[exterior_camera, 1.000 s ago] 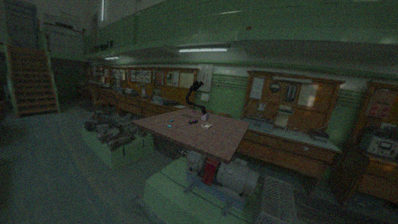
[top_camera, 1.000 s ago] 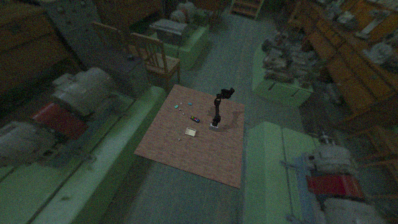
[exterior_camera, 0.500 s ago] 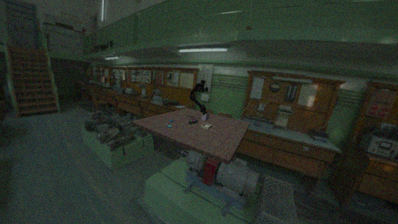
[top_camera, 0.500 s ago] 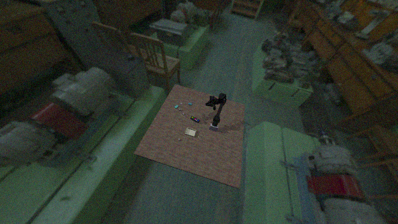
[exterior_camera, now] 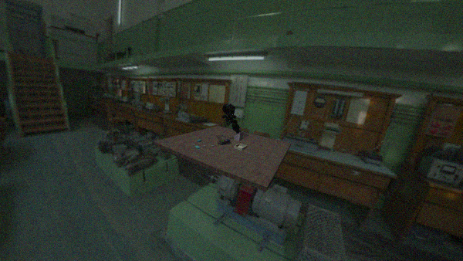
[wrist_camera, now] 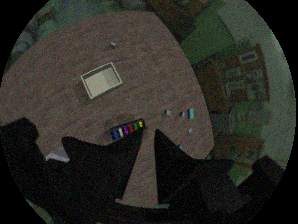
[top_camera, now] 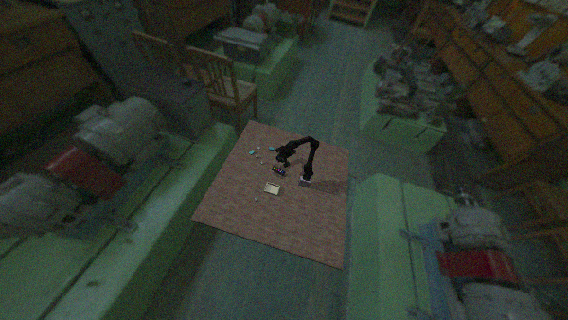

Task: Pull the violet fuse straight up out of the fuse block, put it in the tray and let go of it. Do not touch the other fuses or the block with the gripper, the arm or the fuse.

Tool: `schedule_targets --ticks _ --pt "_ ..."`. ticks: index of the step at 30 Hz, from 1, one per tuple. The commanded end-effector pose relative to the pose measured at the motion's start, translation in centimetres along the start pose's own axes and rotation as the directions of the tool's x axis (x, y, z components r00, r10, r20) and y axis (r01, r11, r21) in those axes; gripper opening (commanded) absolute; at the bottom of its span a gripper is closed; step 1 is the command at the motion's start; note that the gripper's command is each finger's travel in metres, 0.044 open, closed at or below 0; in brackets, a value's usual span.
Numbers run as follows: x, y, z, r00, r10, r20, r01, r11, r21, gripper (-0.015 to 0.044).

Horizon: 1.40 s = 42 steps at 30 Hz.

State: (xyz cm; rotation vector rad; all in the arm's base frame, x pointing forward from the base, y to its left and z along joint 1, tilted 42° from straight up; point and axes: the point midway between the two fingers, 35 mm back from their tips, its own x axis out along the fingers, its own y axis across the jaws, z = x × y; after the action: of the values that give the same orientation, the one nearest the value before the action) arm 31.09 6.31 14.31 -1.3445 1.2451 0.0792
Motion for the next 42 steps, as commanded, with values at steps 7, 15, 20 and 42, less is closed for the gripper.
schedule_targets --ticks 7,15,20,42 --pt "11.7 4.7 -8.7 0.875 0.339 -0.345 -0.442 0.849 -0.289 0.0074" --pt "12.2 4.6 -8.1 0.872 0.344 -0.349 -0.449 0.845 -0.291 0.0074" --pt "12.4 4.7 -8.2 0.872 0.344 -0.349 -0.449 0.845 -0.291 0.0074" --pt "14.2 5.4 -9.0 0.872 0.343 -0.349 -0.449 0.845 -0.291 0.0074"
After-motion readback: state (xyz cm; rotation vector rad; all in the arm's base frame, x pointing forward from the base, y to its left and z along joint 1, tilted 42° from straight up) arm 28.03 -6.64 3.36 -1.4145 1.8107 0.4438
